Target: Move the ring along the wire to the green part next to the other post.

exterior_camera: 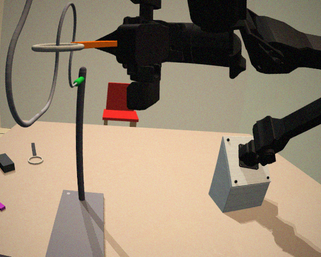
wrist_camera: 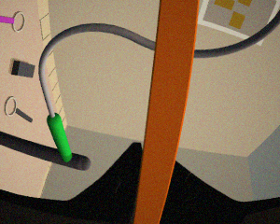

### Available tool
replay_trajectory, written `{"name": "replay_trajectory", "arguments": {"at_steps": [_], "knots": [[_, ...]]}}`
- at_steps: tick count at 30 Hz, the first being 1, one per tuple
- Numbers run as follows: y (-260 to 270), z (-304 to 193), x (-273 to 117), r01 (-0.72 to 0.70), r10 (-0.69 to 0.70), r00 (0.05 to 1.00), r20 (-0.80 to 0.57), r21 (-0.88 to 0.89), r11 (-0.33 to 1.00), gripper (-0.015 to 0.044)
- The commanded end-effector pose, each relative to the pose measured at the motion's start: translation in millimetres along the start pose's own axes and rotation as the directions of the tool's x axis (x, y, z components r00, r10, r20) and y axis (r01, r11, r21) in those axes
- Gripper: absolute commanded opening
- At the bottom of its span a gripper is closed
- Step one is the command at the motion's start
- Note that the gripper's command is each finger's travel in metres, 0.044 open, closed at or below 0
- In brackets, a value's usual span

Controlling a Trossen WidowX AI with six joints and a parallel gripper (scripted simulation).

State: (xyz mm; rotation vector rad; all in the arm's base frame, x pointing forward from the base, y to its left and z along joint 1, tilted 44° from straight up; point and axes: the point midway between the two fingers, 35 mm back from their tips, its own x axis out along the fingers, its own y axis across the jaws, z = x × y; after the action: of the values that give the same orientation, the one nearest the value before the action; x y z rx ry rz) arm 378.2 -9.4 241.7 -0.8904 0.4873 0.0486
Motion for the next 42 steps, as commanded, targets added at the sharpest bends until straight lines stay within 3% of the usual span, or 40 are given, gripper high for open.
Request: {"name": "replay_trajectory", "arguments": {"at_steps": [1,21,42], "knots": [[-1,3,-1,-0.019,0.019,1.0,0.012,0.042,0.999,-0.015],[22,8,-1,-0.215,0.194,0.977,0.092,0.363,0.907,-0.015],[47,24,-7,-0.418,0.341,0.906,0.249,0.654,0.631,-0.015]]}}
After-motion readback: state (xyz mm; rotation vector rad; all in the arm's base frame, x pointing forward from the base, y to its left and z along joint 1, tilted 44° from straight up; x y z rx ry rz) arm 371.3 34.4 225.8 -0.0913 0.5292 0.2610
